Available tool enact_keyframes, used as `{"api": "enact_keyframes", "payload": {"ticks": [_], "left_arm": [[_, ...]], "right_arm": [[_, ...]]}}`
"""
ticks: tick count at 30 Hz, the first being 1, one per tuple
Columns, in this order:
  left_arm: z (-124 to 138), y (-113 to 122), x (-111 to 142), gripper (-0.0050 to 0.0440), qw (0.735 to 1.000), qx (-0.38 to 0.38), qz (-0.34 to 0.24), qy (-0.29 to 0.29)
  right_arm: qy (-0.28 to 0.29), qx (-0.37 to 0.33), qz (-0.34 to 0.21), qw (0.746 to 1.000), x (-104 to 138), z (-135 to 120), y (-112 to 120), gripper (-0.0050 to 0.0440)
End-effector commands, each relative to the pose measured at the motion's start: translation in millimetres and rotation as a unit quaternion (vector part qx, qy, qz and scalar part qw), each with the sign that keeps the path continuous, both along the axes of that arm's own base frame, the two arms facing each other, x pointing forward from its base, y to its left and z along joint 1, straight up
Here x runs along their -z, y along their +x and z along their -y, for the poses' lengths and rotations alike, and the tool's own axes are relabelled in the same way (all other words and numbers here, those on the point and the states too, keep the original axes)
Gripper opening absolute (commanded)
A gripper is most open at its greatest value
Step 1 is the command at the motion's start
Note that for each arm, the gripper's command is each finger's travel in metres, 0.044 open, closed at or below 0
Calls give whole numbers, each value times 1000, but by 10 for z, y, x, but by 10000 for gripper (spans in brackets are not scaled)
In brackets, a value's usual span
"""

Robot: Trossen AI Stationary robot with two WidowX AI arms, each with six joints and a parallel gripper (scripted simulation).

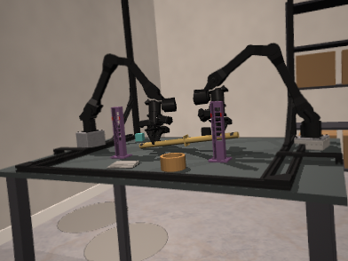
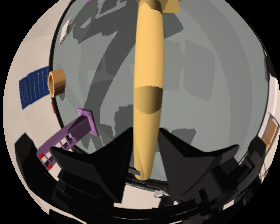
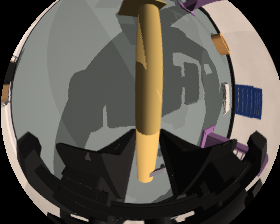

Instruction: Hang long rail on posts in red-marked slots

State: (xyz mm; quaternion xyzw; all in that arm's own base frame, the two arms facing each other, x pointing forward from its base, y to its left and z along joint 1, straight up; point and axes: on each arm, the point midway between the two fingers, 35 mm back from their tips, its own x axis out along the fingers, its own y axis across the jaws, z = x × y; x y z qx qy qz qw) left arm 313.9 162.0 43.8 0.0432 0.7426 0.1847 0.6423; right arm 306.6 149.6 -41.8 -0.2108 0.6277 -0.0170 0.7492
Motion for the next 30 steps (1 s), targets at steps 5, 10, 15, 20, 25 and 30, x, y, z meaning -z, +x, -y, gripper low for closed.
{"api": "enact_keyframes", "payload": {"ticks": [5, 10, 15, 20, 25, 30], "left_arm": [[-8, 12, -6, 0, 1000, 0, 2, 3], [-8, 12, -6, 0, 1000, 0, 2, 3], [-8, 12, -6, 0, 1000, 0, 2, 3], [-8, 12, -6, 0, 1000, 0, 2, 3], [-8, 12, -6, 0, 1000, 0, 2, 3], [-8, 12, -6, 0, 1000, 0, 3, 4]], "right_arm": [[-4, -1, -2, 1000, 34, 10, 1, 0], [-4, -1, -2, 1000, 34, 10, 1, 0], [-4, -1, -2, 1000, 34, 10, 1, 0], [-4, -1, -2, 1000, 34, 10, 1, 0], [-4, -1, -2, 1000, 34, 10, 1, 0], [-4, -1, -3, 1000, 27, 10, 1, 0]]}}
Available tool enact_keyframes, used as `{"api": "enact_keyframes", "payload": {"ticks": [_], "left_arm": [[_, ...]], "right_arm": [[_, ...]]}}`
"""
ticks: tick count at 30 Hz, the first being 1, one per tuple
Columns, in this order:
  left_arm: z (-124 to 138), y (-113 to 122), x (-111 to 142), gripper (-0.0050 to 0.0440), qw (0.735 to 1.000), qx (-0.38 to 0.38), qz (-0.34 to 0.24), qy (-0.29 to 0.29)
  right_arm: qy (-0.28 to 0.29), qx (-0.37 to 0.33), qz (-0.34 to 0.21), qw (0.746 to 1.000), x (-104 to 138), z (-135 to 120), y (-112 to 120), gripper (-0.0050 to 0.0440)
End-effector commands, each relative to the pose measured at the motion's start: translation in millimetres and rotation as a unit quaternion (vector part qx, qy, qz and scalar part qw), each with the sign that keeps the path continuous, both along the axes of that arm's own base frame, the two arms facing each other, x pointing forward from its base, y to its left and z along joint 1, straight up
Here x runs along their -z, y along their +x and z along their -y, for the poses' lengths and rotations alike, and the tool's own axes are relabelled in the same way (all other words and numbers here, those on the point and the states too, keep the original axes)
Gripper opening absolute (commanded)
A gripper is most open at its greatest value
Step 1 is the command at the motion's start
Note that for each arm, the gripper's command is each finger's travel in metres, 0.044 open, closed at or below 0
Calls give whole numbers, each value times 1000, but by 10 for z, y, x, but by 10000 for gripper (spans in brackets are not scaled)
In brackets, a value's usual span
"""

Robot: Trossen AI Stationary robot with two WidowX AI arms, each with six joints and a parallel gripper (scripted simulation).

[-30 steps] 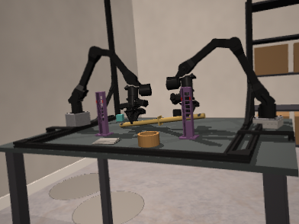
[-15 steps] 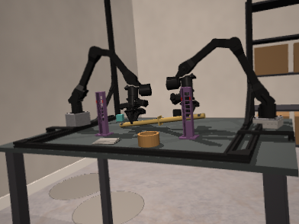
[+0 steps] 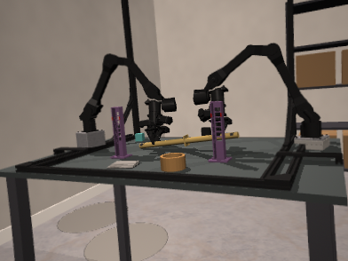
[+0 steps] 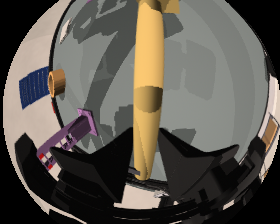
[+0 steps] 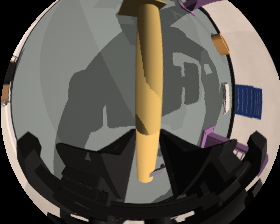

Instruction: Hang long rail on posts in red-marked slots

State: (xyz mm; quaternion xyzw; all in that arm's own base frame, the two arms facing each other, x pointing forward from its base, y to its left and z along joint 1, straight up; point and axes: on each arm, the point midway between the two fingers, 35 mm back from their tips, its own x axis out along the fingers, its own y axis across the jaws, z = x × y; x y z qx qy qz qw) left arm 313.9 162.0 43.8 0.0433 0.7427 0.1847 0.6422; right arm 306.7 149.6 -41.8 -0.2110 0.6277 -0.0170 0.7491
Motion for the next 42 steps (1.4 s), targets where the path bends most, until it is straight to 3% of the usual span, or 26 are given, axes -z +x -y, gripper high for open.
{"api": "enact_keyframes", "payload": {"ticks": [1, 11, 42], "left_arm": [[-8, 12, -7, 0, 1000, 0, 3, 4], [-23, 8, -47, 0, 999, 0, 53, 12], [-23, 7, -48, 0, 998, 0, 54, 13]], "right_arm": [[-4, -1, -3, 1000, 27, 10, 1, 0], [-15, 0, -52, 999, -388, 37, -30, 0], [-15, 0, -53, 998, -396, 38, -32, 0]]}}
